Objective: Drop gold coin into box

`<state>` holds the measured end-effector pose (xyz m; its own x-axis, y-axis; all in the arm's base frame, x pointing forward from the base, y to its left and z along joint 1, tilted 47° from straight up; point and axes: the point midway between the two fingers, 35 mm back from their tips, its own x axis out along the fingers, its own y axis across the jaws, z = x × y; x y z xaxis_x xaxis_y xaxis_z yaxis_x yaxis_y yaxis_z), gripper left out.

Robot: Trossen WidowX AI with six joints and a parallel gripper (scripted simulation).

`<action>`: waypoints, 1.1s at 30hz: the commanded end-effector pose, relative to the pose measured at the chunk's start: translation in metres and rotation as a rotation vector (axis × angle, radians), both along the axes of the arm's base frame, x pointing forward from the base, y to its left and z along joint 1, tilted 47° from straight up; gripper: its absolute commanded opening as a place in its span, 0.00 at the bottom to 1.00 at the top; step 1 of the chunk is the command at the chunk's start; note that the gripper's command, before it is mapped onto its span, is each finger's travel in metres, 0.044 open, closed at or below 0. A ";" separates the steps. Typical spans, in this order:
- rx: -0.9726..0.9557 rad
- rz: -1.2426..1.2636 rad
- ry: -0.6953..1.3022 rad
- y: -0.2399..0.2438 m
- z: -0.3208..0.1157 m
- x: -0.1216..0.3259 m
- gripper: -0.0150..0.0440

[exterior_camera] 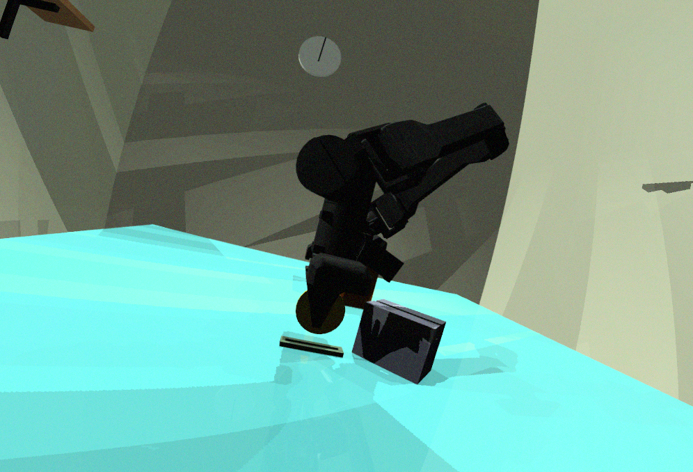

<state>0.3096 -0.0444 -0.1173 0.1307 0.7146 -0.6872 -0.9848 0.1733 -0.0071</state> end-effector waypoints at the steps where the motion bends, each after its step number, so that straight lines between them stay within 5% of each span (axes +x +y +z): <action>1: -0.008 0.004 -0.007 -0.009 0.008 0.001 0.25; 27: -0.006 0.002 -0.003 -0.051 0.050 -0.010 0.25; 33: 0.018 -0.123 0.127 -0.050 0.051 -0.013 0.25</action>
<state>0.2994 -0.0940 -0.0671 0.1351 0.7122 -0.6888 -0.9709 0.2338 0.0513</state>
